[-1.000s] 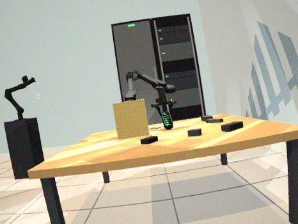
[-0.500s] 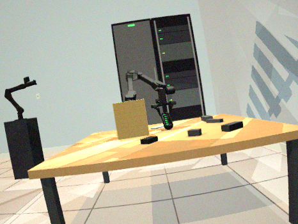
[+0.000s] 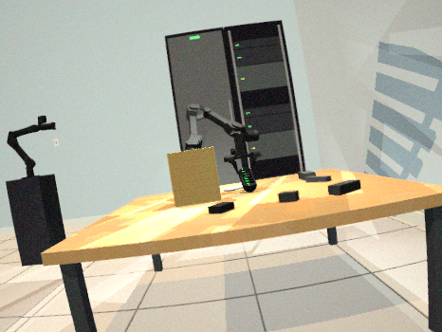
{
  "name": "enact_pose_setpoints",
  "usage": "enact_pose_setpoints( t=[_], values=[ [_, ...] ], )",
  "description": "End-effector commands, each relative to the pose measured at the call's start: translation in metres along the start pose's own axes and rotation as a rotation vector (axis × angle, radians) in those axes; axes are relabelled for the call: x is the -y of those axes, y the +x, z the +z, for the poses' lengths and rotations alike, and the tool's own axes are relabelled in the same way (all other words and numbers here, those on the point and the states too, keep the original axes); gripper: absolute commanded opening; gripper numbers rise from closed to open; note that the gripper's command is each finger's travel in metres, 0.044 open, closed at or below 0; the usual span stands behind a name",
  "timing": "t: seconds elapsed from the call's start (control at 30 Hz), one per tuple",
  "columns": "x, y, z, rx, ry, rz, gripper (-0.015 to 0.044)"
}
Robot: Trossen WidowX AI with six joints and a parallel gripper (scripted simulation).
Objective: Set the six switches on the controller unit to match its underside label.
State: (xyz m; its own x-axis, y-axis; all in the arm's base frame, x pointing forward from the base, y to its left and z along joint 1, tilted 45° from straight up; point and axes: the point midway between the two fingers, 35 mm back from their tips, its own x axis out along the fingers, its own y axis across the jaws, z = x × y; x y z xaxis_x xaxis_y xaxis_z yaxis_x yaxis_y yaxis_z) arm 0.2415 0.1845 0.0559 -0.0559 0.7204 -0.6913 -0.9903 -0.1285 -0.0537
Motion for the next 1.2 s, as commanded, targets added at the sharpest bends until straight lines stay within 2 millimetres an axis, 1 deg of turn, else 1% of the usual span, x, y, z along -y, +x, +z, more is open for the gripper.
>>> enact_pose_setpoints(
  t=[0.0,1.17],
  values=[
    [-0.003,0.004,-0.003,-0.021,0.015,0.006,0.0338],
    [-0.003,0.025,0.014,-0.019,0.015,0.006,0.0338]
  ],
)
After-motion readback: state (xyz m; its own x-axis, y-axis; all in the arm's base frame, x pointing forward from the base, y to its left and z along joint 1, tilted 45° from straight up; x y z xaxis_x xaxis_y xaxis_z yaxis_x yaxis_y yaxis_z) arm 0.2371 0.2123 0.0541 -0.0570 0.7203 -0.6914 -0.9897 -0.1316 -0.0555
